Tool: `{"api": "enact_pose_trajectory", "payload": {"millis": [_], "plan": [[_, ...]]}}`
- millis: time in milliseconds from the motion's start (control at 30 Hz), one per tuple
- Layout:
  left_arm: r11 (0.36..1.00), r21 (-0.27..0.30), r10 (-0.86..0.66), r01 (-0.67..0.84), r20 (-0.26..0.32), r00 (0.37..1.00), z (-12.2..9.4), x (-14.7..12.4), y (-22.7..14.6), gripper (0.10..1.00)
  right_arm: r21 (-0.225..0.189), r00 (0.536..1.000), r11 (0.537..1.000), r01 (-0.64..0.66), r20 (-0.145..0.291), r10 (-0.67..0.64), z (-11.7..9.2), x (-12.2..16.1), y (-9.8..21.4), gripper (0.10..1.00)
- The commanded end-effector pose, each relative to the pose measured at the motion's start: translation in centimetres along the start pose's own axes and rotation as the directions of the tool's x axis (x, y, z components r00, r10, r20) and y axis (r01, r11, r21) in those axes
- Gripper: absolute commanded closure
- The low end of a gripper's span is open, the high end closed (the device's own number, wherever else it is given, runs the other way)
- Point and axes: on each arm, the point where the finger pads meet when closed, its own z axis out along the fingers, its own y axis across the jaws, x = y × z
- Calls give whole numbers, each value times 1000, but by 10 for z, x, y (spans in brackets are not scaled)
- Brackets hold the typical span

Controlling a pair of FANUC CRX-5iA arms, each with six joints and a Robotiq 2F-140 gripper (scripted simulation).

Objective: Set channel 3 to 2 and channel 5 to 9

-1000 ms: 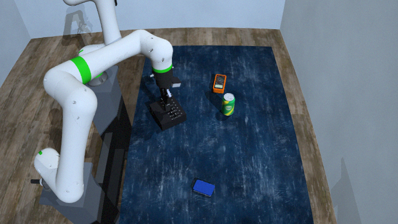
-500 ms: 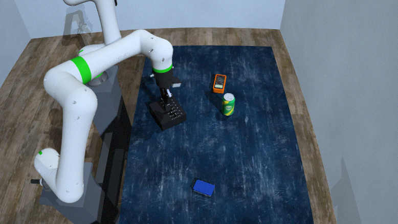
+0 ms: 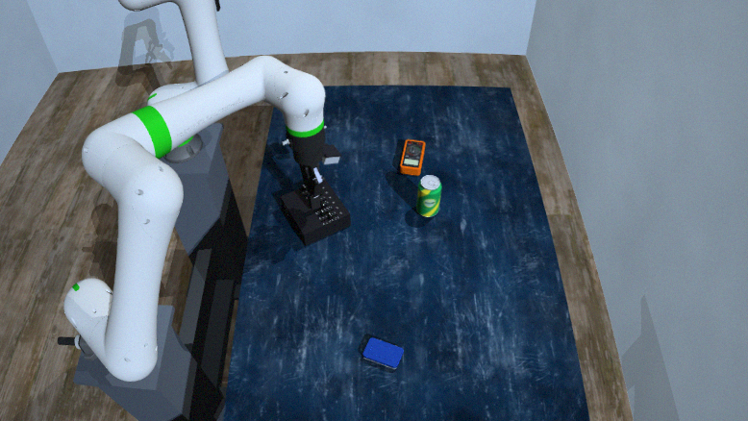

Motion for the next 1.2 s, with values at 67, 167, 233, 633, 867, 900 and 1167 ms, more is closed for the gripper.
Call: {"api": "enact_pose_trajectory", "payload": {"millis": [67,167,233,633,867,900,1167], "plan": [[1000,0,0,0,-2,1000,-1,0,0,98,0,1000,1000,0,-2,0,2,1,0,999],[1000,0,0,0,-2,1000,-1,0,0,98,0,1000,1000,0,-2,0,4,1,0,999],[1000,0,0,0,-2,1000,-1,0,0,98,0,1000,1000,0,-2,0,5,1,0,999],[1000,0,0,0,-2,1000,-1,0,0,98,0,1000,1000,0,-2,0,10,1,0,999],[1000,0,0,0,-2,1000,-1,0,0,98,0,1000,1000,0,-2,0,10,1,0,999],[1000,0,0,0,-2,1000,-1,0,0,98,0,1000,1000,0,-2,0,10,1,0,999],[1000,0,0,0,-2,1000,-1,0,0,98,0,1000,1000,0,-2,0,10,1,0,999]]}}
